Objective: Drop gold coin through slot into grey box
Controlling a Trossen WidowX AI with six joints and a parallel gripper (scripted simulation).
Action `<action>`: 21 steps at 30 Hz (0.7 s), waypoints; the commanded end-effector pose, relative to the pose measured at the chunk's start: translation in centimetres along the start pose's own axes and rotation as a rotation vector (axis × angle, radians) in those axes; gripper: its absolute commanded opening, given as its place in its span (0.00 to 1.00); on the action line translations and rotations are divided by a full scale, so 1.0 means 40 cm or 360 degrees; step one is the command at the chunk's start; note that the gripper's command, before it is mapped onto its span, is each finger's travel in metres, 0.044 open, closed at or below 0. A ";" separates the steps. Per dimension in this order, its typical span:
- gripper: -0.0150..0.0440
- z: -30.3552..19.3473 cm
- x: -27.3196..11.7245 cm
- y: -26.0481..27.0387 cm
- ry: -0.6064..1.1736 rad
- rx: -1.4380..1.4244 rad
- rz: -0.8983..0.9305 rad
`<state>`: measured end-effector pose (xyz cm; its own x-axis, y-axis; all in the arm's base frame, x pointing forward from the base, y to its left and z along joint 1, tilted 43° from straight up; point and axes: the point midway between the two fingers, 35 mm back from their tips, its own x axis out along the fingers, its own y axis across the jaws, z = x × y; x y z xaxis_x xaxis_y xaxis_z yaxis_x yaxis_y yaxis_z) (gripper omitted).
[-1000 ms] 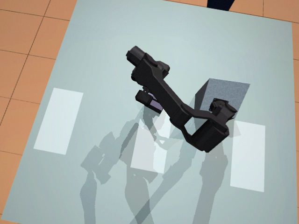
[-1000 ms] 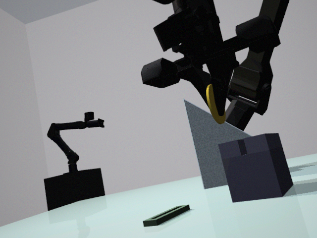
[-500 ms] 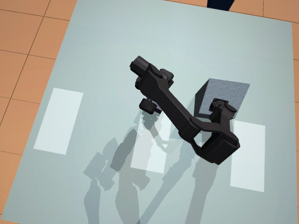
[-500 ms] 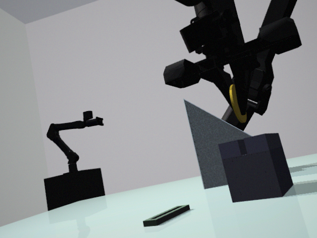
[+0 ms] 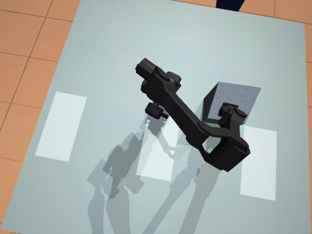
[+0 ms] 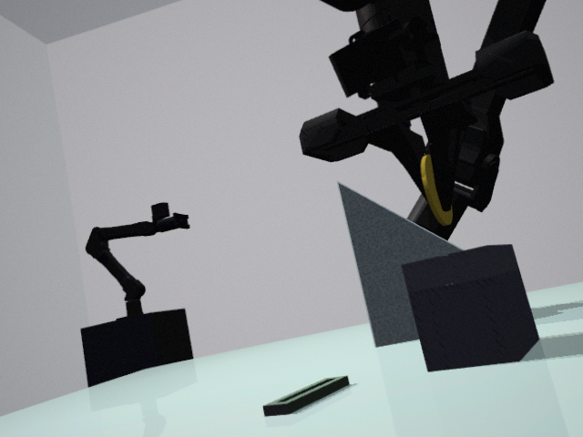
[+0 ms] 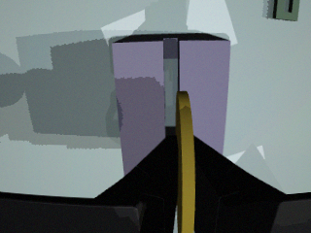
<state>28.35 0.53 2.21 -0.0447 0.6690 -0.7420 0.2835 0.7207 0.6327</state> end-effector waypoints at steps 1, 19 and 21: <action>0.25 -0.005 0.003 0.002 0.0002 0.0001 0.0000; 0.25 -0.013 0.008 0.008 -0.0006 0.0008 -0.0007; 0.25 -0.013 0.008 0.008 -0.0006 0.0008 -0.0007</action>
<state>27.90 1.07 2.29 -0.0422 0.6651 -0.7456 0.2892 0.7224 0.6281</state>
